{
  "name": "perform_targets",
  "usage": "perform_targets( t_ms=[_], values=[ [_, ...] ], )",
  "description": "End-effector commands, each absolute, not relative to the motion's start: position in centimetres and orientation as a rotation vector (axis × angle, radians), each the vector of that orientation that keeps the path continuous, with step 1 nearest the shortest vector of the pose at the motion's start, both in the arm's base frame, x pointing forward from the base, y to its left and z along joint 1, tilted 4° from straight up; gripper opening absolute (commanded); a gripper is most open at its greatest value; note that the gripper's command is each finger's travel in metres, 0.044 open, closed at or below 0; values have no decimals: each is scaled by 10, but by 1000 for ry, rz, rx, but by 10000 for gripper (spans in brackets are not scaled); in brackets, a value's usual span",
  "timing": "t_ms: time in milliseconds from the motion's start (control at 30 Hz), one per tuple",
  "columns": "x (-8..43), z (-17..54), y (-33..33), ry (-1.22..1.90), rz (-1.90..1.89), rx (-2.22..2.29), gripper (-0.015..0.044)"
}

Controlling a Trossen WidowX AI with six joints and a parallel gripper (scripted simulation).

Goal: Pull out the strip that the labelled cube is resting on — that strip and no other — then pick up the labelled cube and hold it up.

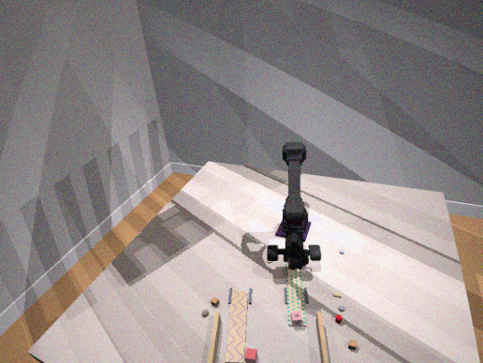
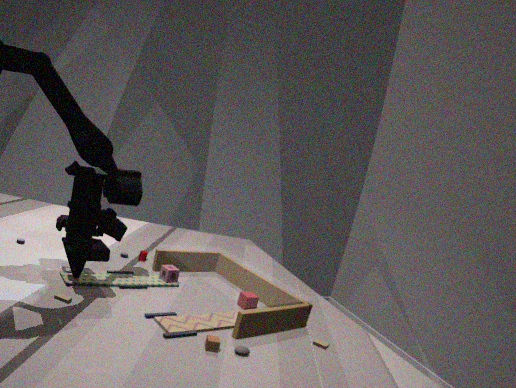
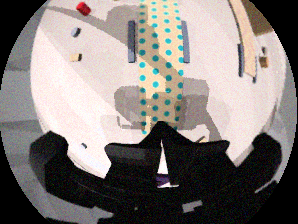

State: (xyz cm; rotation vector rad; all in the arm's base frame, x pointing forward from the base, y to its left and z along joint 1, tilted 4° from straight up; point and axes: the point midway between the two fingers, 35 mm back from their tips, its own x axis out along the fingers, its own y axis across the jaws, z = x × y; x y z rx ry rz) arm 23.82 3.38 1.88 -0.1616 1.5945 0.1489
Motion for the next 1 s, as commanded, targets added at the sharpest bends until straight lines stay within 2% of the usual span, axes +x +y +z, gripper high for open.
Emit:
perform_targets(
  t_ms=[0, 967],
  values=[
    [225, 15, 31, 1617, 153, -167, 0],
    [183, 17, 22, 1621, 153, -168, 0]
  ],
)
